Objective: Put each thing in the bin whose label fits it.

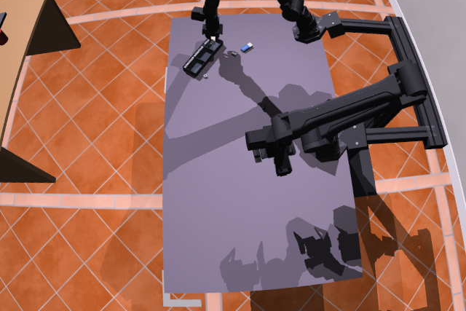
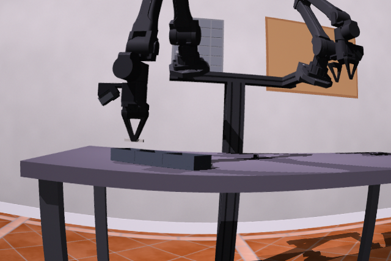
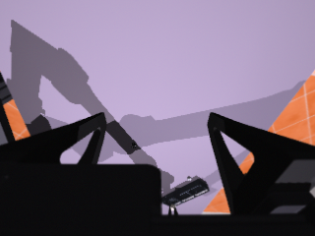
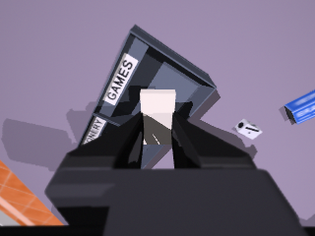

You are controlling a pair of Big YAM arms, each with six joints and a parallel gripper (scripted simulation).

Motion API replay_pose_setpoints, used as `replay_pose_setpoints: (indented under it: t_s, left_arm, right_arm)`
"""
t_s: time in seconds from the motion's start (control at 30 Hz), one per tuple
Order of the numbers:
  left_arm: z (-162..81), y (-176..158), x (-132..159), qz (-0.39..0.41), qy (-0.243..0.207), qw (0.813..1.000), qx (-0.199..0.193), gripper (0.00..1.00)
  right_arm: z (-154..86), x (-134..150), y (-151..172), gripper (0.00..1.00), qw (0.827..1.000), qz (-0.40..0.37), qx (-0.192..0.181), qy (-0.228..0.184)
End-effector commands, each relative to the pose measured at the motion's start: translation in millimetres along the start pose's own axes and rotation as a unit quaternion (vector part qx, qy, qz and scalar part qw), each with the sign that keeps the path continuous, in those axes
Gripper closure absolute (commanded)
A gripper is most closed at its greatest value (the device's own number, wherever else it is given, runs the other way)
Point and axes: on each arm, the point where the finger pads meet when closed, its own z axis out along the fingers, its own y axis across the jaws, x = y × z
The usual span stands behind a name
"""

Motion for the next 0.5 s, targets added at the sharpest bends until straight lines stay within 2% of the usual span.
replay_pose_setpoints:
  t_s: [0.0,0.23,0.47]
  left_arm:
    - [-0.2,3.7,-1.5,-0.009,-0.001,1.000,-0.005,0.00]
    - [-0.2,3.7,-1.5,-0.009,-0.001,1.000,-0.005,0.00]
    - [-0.2,3.7,-1.5,-0.009,-0.001,1.000,-0.005,0.00]
  right_arm:
    - [3.8,-0.6,-4.1,0.80,0.997,0.078,0.000,-0.001]
    - [2.6,3.1,-3.2,0.80,0.986,0.166,0.002,0.000]
    - [1.9,7.3,-2.2,0.80,0.966,0.257,0.007,0.003]
